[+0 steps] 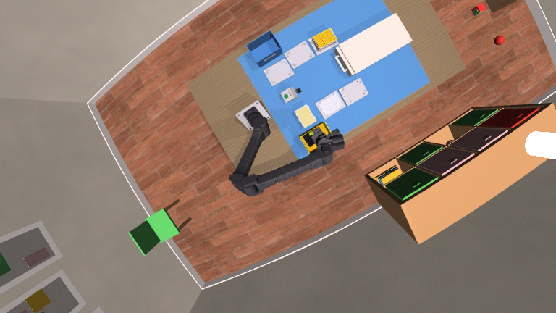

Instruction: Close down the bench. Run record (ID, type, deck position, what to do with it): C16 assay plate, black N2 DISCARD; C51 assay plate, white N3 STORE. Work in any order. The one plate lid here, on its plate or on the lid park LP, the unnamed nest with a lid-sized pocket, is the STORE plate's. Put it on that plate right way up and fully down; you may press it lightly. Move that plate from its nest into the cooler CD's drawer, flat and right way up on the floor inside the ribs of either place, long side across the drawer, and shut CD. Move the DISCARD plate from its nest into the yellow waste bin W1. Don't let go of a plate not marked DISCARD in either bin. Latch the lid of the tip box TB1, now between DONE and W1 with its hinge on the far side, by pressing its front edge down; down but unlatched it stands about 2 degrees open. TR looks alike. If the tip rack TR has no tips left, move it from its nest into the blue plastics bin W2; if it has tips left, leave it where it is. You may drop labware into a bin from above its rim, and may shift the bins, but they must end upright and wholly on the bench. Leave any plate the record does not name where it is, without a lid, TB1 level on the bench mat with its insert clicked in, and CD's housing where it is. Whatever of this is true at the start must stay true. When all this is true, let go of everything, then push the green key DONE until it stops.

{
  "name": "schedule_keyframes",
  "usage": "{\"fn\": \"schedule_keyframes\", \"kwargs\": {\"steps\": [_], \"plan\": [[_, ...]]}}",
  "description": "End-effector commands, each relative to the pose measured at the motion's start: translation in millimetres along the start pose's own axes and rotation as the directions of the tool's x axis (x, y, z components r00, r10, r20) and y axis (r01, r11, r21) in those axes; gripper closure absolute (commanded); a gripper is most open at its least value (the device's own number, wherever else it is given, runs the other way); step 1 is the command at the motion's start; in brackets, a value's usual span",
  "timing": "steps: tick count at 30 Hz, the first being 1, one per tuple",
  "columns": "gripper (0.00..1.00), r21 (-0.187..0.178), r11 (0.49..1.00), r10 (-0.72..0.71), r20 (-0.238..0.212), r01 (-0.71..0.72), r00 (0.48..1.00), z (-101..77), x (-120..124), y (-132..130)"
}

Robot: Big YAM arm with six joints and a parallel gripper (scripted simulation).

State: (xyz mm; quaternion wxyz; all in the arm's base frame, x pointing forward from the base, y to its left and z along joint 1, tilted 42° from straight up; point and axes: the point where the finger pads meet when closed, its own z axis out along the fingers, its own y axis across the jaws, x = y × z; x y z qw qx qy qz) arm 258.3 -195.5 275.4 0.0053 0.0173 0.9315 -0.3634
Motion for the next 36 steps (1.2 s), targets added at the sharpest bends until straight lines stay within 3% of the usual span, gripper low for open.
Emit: {"fn": "schedule_keyframes", "kwargs": {"steps": [1, 29, 30, 36], "plan": [[0.00, -0.007, 1.000, -0.027, -0.008, 0.027, 1.000, -0.1, 1, 4], [0.00, -0.007, 1.000, -0.027, -0.008, 0.027, 1.000, -0.1, 1, 4], [1.00, -0.003, 1.000, 0.020, 0.004, -0.020, 1.000, -4.2, 0, 9], [1.00, 0.000, 0.999, 0.041, 0.011, -0.041, 0.999, -9.0, 4, 30]]}}
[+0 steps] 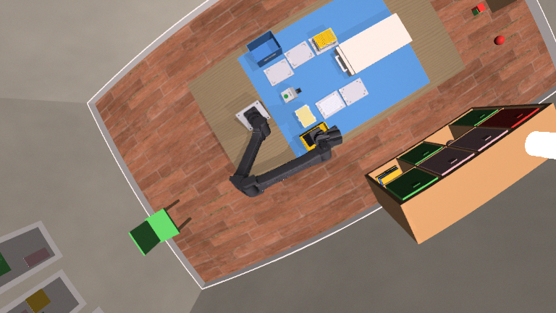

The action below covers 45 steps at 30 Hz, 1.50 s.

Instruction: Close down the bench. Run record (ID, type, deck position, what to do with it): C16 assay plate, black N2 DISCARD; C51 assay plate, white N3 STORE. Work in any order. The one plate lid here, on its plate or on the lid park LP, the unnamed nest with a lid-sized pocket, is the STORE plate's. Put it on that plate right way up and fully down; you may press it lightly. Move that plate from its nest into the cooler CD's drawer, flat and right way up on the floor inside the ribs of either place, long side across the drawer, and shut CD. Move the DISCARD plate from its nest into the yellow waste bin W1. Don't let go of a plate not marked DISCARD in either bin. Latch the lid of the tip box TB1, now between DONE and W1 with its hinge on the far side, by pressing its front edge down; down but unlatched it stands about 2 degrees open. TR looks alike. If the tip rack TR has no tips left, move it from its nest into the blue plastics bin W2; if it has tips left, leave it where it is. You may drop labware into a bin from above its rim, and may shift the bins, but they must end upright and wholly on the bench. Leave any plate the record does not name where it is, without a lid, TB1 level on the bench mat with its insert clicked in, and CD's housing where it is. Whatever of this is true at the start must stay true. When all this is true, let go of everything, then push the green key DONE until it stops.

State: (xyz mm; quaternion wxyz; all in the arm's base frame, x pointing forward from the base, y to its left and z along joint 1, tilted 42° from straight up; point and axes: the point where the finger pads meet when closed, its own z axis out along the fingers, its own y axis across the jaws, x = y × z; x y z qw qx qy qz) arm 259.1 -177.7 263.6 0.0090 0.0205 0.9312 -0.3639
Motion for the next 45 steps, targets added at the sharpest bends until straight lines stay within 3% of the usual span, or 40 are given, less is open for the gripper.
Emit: {"fn": "schedule_keyframes", "kwargs": {"steps": [1, 45], "plan": [[1.00, -0.001, 1.000, 0.031, 0.005, -0.031, 0.999, -5.6, 4, 13], [1.00, -0.002, 1.000, 0.018, -0.009, -0.018, 1.000, -20.2, 22, 166]]}}
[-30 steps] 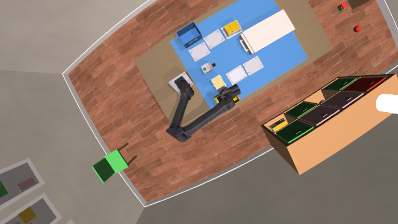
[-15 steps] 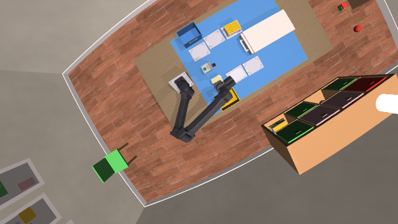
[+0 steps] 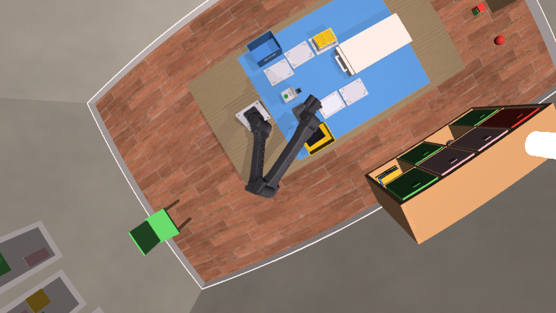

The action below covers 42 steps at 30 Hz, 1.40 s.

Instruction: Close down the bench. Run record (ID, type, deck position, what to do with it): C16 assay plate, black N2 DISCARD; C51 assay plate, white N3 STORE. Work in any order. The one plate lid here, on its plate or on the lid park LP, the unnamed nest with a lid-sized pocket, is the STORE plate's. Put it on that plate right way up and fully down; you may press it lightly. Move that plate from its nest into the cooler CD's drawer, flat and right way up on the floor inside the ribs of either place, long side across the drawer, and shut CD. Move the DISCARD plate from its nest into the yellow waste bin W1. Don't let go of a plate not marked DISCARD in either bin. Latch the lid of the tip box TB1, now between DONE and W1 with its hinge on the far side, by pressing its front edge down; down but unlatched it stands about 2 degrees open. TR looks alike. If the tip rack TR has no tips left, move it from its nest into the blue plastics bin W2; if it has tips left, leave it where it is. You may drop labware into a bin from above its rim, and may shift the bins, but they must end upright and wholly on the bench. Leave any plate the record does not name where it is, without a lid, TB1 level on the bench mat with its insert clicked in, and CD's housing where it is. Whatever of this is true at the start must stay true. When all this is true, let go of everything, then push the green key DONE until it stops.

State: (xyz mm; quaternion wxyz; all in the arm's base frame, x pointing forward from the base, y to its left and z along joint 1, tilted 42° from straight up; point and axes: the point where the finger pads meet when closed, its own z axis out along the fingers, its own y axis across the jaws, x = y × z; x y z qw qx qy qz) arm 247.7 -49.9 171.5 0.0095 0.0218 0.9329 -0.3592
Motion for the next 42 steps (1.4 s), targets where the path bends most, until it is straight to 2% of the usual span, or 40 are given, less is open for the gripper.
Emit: {"fn": "schedule_keyframes", "kwargs": {"steps": [1, 10, 12, 27, 29, 33, 39, 41, 42], "plan": [[1.00, 0.008, 1.000, 0.016, -0.008, -0.016, 1.000, -1.7, 4, 14], [1.00, 0.010, 1.000, 0.016, -0.008, -0.016, 1.000, -5.7, 9, 50], [1.00, 0.010, 1.000, 0.016, -0.008, -0.016, 1.000, -5.7, 9, 50], [1.00, -0.005, 0.999, 0.032, 0.010, -0.032, 0.999, -13.5, 12, 112], [1.00, -0.005, 0.999, 0.032, 0.010, -0.032, 0.999, -13.5, 12, 112], [1.00, -0.036, 0.998, 0.059, 0.036, -0.058, 0.998, -31.0, -2, 131], [1.00, -0.034, 0.998, 0.054, 0.031, -0.053, 0.998, -31.5, 4, 156], [1.00, -0.018, 0.998, 0.057, 0.009, -0.057, 0.998, -21.8, 9, 151], [1.00, -0.017, 0.999, 0.043, 0.014, -0.043, 0.999, -24.9, 10, 148]]}}
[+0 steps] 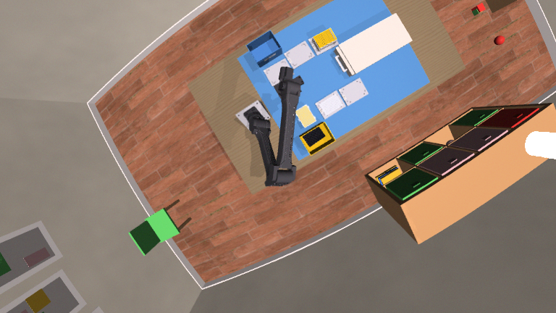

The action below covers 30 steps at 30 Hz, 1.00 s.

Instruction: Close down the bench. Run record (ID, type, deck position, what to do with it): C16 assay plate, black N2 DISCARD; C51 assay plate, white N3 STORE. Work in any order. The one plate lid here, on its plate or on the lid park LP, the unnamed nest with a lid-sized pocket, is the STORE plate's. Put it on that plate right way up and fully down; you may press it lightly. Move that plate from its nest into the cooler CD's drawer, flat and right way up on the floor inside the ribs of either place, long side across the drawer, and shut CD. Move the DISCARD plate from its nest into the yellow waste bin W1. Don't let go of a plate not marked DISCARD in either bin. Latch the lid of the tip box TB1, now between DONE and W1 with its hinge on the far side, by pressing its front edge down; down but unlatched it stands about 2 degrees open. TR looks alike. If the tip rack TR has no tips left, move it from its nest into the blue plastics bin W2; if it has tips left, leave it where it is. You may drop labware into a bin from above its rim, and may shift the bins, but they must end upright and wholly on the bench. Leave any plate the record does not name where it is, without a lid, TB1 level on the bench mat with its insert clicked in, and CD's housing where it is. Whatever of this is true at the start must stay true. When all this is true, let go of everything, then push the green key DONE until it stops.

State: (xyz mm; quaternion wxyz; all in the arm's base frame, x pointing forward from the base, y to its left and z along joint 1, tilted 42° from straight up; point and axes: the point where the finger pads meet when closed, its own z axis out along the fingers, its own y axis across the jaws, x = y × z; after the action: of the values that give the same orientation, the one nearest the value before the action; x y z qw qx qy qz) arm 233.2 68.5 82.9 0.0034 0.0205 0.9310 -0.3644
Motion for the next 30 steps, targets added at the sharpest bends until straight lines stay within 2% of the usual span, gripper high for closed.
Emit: {"fn": "schedule_keyframes", "kwargs": {"steps": [1, 2, 7, 8, 14, 30], "plan": [[1.00, -0.043, 0.996, 0.085, 0.024, -0.084, 0.996, -10.5, -15, -1], [1.00, -0.029, 0.998, 0.051, 0.023, -0.050, 0.998, -11.2, -12, 1], [1.00, -0.029, 0.998, 0.051, 0.023, -0.050, 0.998, -11.2, -12, 1], [1.00, -0.025, 0.997, 0.071, 0.014, -0.071, 0.997, 0.5, -7, -3], [1.00, -0.009, 0.999, 0.037, 0.002, -0.037, 0.999, 20.5, -6, 0], [1.00, -0.007, 0.999, 0.037, 0.002, -0.037, 0.999, 58.1, -5, 0]]}}
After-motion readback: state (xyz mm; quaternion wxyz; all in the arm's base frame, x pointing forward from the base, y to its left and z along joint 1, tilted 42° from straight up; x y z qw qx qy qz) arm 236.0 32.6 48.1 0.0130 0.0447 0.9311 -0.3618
